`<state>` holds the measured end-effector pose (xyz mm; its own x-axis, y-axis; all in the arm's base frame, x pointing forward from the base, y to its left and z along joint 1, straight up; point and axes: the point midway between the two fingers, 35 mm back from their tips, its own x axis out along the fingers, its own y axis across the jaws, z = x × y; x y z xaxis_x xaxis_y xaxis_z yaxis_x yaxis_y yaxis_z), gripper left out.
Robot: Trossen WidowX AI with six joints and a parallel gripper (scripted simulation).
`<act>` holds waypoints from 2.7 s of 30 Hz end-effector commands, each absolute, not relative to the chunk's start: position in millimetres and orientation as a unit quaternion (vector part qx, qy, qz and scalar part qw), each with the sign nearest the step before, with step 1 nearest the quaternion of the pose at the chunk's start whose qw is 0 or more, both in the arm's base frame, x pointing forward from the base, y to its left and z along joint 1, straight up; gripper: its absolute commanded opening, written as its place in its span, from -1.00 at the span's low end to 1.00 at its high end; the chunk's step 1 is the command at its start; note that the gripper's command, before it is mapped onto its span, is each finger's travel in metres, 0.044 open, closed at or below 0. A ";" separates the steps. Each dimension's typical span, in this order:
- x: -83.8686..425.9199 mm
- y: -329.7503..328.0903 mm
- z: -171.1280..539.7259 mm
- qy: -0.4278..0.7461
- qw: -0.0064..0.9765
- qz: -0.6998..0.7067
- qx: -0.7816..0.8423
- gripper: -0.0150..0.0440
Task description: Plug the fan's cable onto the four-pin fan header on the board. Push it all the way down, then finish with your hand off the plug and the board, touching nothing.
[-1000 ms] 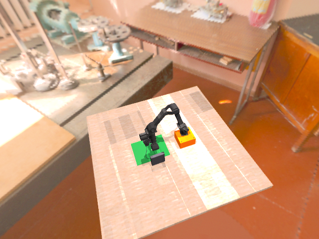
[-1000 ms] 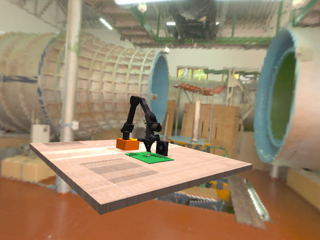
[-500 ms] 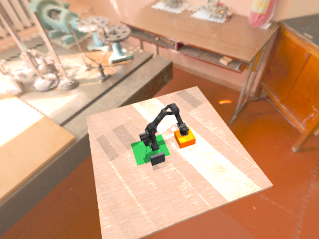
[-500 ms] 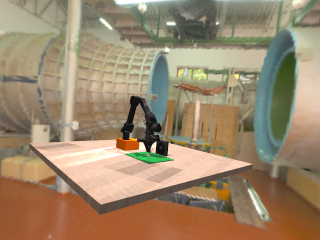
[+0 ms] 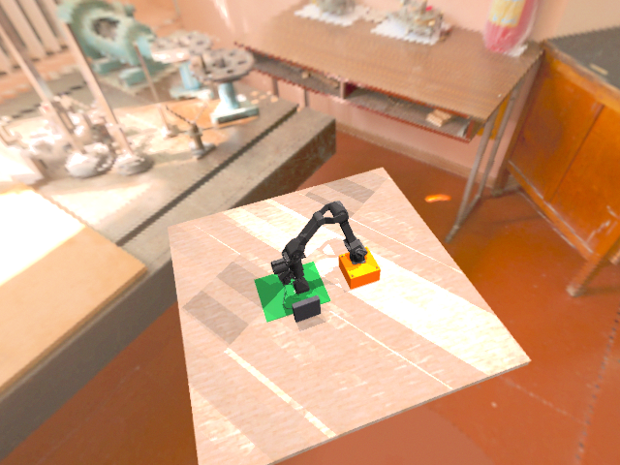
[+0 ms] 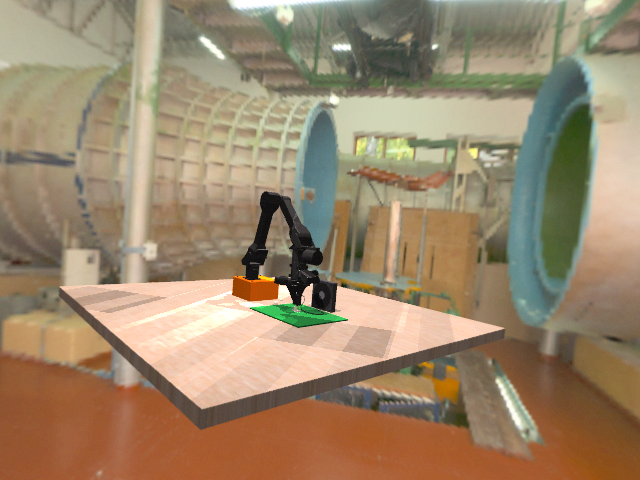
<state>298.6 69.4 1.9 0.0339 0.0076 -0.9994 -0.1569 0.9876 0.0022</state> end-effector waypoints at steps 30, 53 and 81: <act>299.1 68.6 -6.8 0.692 0.717 0.058 -0.058 -0.49; 299.4 68.6 -20.0 0.692 0.717 0.058 -0.058 -0.49; 290.7 63.6 38.6 0.692 0.717 0.058 -0.058 0.39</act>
<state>296.8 70.0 34.3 0.0344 0.0084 -0.9994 -0.1633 0.9866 0.0027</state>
